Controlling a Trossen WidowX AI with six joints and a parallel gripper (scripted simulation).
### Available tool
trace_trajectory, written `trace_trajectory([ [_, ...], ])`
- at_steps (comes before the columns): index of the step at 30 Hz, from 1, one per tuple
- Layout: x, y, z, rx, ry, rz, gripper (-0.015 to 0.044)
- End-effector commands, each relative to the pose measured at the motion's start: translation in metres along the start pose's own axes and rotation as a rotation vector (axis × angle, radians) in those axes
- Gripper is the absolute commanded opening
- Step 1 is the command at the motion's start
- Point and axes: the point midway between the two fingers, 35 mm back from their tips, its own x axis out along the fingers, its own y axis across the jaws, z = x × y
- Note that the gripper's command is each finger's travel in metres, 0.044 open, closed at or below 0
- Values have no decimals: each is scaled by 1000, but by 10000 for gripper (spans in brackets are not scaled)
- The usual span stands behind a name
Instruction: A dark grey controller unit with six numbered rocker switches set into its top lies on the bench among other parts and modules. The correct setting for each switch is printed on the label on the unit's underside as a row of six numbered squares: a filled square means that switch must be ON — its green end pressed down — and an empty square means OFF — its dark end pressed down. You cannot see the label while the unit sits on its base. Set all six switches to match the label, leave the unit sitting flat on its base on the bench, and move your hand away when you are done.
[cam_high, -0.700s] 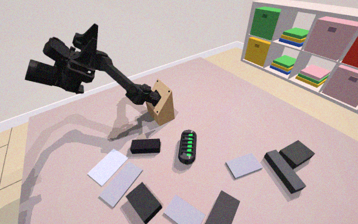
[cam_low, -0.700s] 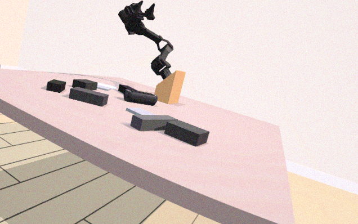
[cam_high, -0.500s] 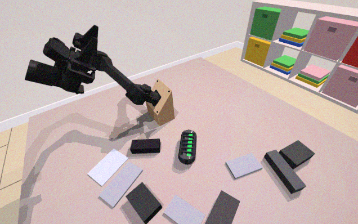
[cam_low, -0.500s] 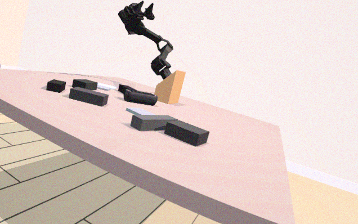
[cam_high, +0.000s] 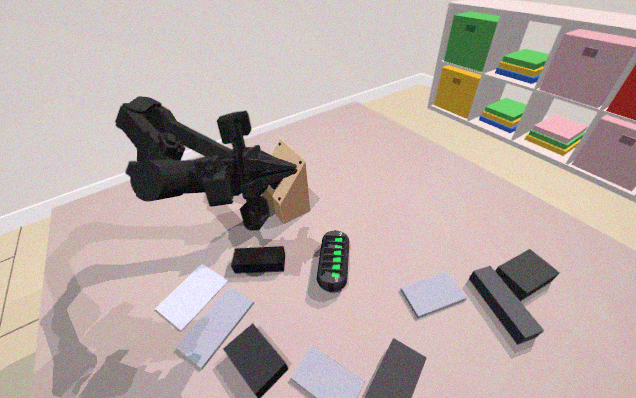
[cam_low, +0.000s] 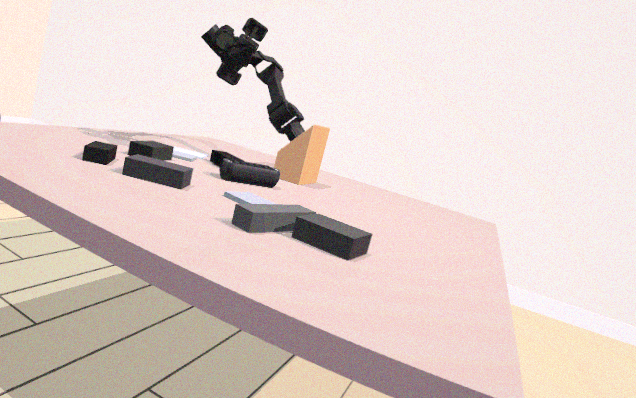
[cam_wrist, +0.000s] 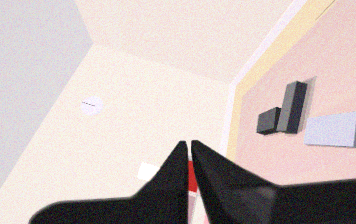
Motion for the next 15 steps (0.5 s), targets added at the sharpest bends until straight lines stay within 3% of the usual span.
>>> trace_trajectory([
  [1, 30, -55, -40, 196, 116, -266, 0],
  [8, 38, -136, -115, 370, 243, -777, 0],
  [15, 1, -192, -172, 306, 251, -1296, 0],
])
